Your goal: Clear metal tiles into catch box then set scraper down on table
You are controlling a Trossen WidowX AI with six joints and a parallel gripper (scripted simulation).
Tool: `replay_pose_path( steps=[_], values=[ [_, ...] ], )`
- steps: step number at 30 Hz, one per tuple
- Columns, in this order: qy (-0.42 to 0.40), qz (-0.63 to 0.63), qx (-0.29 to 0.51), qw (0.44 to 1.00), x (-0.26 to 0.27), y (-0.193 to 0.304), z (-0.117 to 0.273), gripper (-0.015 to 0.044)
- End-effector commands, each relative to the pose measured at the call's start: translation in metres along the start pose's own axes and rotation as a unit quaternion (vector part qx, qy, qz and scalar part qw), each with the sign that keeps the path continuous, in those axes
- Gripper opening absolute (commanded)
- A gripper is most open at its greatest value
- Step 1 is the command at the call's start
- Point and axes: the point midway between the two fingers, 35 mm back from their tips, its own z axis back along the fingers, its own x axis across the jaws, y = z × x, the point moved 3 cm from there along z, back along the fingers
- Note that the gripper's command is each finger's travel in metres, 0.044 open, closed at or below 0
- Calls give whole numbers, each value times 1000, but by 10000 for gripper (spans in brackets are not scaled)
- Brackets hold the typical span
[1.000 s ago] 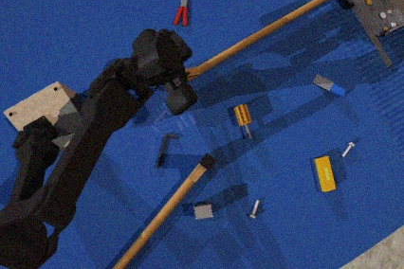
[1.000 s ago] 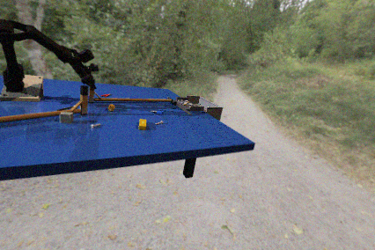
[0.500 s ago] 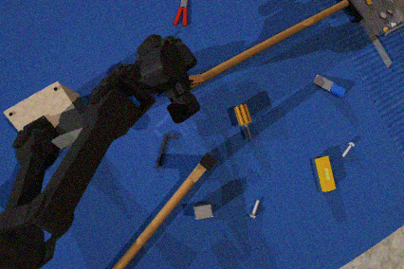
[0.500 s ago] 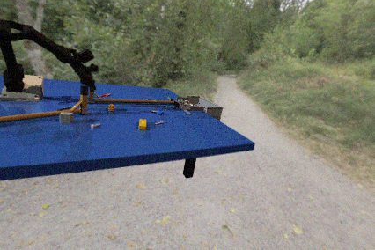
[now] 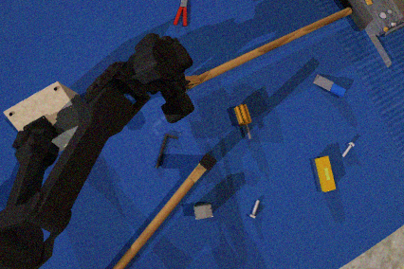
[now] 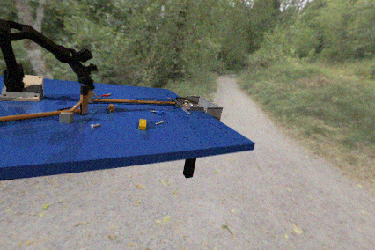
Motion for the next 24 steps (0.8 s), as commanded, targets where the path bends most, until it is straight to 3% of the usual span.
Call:
replay_pose_path(
  steps=[1,24],
  values=[
    [2,-2,-3,1000,0,4,7,0],
    [4,-5,-1,1000,-1,41,36,0]
  ],
)
